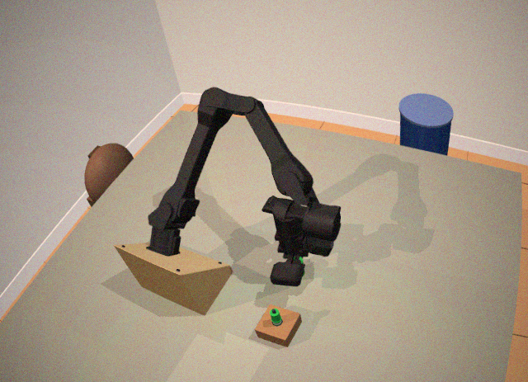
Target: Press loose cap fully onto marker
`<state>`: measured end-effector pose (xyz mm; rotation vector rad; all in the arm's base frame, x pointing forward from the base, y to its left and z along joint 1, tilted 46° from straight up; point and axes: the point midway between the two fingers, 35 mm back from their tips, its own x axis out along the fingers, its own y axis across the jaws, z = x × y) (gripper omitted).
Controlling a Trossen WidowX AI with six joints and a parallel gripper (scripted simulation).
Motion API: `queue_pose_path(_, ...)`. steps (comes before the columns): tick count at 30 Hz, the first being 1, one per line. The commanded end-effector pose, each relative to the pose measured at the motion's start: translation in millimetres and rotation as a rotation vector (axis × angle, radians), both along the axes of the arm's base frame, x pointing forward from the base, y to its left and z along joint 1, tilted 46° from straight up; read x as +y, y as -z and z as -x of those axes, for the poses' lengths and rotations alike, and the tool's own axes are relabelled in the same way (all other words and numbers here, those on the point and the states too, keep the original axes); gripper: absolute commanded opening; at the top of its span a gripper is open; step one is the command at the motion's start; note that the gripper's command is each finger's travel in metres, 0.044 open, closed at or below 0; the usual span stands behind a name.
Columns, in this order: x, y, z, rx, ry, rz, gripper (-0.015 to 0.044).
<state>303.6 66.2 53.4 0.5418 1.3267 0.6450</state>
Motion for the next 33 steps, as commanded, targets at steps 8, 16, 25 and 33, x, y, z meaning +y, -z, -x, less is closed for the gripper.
queue_pose_path(8, 0.7, 1.1, 0.1, 0.003, 0.004, -0.005, 0.0103)
queue_pose_path(16, -8.4, -6.8, 0.5, 0.003, 0.004, -0.003, 0.0)
queue_pose_path(25, -26.1, -23.6, 3.1, 0.004, 0.004, -0.001, 0.0)
queue_pose_path(33, -40.9, -39.1, 7.1, 0.004, 0.004, -0.002, 0.0)
